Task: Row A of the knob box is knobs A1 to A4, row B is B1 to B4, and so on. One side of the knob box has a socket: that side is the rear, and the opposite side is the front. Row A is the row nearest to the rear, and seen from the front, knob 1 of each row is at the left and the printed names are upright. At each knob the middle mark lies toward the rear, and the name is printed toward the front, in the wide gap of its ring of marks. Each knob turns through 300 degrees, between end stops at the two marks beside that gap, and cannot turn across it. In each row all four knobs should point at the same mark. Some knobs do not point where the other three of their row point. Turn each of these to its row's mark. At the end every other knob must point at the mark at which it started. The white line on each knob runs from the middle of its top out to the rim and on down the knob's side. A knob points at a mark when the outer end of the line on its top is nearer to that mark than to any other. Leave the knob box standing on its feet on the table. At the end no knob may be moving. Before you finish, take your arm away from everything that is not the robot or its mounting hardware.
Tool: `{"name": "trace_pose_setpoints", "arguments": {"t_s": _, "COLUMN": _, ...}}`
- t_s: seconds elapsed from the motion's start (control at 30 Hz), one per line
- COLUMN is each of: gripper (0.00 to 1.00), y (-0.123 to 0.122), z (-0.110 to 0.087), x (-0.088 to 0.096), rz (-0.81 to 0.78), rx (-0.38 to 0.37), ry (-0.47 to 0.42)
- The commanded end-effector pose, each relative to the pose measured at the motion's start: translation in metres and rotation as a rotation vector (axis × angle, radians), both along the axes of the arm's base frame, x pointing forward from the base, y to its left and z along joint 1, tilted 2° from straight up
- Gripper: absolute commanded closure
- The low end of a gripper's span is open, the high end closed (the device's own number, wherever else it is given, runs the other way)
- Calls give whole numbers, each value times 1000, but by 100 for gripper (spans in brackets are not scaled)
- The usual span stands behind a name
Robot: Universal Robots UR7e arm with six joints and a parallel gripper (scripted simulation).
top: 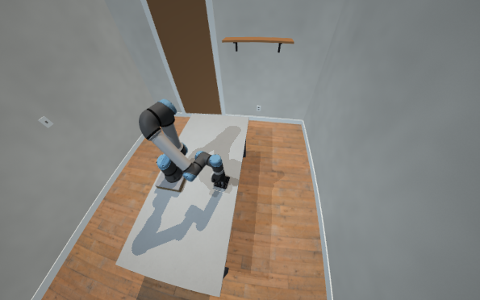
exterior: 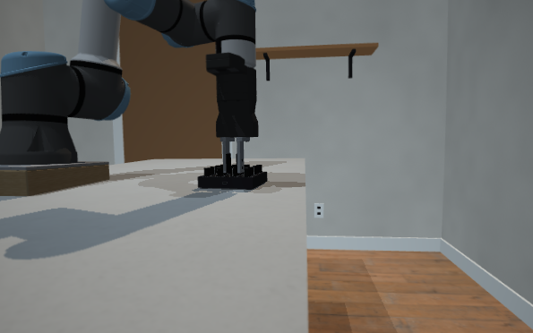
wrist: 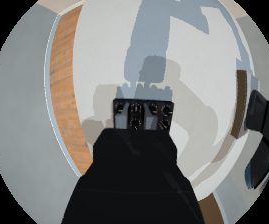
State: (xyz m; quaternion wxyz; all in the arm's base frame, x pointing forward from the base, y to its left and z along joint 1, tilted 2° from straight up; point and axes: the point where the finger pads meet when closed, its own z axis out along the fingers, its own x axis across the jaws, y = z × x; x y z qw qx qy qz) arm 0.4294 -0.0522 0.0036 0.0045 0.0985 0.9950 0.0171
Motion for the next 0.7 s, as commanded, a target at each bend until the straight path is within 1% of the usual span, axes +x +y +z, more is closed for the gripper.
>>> {"name": "trace_pose_setpoints", "arguments": {"t_s": 0.0, "gripper": 54, "y": 0, "z": 0, "x": 0, "rz": 0, "rx": 0, "ry": -1}}
{"name": "trace_pose_setpoints", "arguments": {"t_s": 0.5, "gripper": 54, "y": 0, "z": 0, "x": 0, "rz": 0, "rx": 0, "ry": -1}}
{"name": "trace_pose_setpoints", "arguments": {"t_s": 0.53, "gripper": 70, "y": 0, "z": 0, "x": 0, "rz": 0, "rx": 0, "ry": -1}}
{"name": "trace_pose_setpoints", "arguments": {"t_s": 0.67, "gripper": 70, "y": 0, "z": 0, "x": 0, "rz": 0, "rx": 0, "ry": -1}}
